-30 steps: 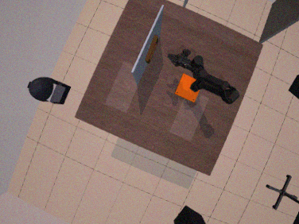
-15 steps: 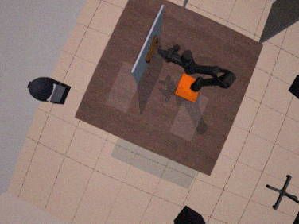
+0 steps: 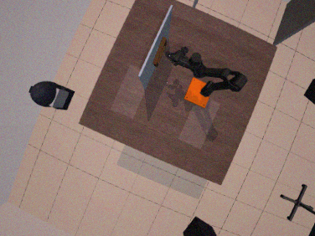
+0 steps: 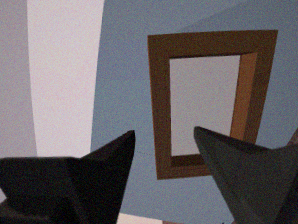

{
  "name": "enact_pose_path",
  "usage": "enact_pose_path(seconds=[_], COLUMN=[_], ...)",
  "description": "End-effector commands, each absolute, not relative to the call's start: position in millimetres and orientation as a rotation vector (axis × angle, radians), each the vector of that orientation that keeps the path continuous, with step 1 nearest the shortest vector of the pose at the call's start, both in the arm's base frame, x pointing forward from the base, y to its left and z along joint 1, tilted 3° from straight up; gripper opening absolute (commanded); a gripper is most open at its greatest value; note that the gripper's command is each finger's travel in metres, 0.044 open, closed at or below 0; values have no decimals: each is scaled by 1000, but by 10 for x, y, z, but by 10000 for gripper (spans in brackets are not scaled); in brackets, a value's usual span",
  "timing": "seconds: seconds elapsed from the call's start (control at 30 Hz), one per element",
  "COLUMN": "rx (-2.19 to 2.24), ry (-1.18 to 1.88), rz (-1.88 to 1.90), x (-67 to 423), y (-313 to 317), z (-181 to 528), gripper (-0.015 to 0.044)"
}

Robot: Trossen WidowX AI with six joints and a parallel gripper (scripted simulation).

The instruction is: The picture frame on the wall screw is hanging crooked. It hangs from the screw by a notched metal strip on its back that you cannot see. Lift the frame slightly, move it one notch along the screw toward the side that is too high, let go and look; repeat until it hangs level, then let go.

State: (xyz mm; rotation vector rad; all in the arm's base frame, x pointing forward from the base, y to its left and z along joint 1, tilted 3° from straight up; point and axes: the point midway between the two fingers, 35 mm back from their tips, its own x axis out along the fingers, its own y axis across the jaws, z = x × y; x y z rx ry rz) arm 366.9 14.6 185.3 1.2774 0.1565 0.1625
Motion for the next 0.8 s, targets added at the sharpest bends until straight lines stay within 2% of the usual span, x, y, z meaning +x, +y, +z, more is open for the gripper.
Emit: enact_pose_path(seconds=[0.0, 0.77], rx=[1281, 1281], ry=[153, 150], rz=[160, 162], x=[3710, 4048], y=[148, 221], z=[1861, 1855], gripper=[260, 260])
